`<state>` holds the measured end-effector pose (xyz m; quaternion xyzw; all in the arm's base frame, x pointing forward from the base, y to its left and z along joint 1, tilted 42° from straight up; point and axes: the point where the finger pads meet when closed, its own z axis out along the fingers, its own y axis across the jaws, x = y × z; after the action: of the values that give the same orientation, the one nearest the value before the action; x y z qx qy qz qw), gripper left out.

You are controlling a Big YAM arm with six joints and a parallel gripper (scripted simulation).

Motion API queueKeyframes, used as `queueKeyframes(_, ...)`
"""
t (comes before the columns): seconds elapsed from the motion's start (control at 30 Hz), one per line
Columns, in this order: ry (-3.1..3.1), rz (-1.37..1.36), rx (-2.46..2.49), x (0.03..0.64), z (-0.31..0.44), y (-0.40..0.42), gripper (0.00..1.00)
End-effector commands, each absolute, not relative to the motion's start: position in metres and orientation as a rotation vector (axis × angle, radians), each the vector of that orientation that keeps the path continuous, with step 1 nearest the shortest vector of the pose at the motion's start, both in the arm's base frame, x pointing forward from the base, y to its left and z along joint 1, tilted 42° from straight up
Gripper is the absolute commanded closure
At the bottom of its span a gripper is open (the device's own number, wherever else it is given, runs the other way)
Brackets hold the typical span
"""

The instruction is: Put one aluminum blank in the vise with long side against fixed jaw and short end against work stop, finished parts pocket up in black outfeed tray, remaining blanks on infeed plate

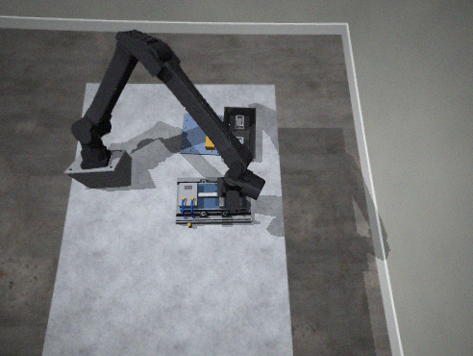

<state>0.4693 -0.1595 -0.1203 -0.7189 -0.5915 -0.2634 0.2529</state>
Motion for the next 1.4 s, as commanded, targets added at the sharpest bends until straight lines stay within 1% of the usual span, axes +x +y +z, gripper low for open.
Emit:
queueKeyframes(0.0, -1.668, -0.751, -1.966, 0.488, -0.104, -0.163, 1.0)
queueKeyframes(1.37, -1.711, -0.77, -1.954, 0.5, -0.096, -0.167, 1.0)
